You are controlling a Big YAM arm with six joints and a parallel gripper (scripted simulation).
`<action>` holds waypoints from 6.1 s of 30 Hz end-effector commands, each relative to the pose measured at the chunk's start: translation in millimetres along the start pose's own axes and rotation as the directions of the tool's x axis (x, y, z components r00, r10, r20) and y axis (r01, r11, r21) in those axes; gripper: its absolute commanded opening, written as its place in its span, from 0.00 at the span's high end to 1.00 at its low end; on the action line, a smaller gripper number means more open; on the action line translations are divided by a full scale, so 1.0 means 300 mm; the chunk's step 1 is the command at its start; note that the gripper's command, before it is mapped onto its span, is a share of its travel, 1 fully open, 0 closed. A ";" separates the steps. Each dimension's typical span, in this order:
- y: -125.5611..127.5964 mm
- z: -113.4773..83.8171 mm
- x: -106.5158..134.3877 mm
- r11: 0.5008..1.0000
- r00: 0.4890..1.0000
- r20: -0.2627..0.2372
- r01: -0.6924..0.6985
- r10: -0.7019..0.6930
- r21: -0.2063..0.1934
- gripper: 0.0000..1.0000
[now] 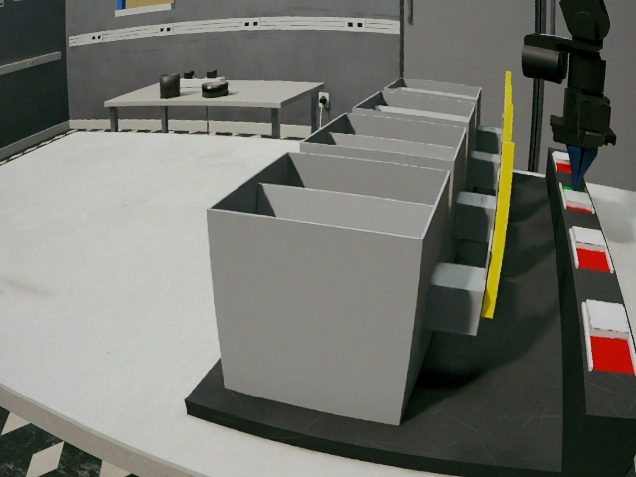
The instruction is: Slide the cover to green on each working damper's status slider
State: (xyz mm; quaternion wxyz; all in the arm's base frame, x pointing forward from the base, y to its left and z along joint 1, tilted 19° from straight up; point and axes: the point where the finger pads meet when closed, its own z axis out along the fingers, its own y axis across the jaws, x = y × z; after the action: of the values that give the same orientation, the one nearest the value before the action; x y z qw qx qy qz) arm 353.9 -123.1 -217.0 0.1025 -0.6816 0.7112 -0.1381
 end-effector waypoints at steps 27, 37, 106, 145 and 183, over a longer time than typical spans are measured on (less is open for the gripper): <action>0.057 0.008 -0.054 1.000 1.000 0.018 0.006 -0.006 -0.027 1.00; 0.057 0.007 -0.055 1.000 1.000 0.018 0.007 -0.006 -0.027 1.00; 0.058 0.007 -0.065 1.000 1.000 0.018 0.006 -0.006 -0.028 1.00; 0.057 0.008 -0.065 1.000 1.000 0.018 0.007 -0.006 -0.027 1.00; 0.038 -0.033 -0.025 1.000 1.000 0.013 0.008 -0.007 -0.020 1.00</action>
State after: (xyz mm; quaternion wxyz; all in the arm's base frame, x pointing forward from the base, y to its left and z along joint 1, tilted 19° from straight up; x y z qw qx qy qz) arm 349.8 -117.8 -219.1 0.1009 -0.6835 0.7106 -0.1331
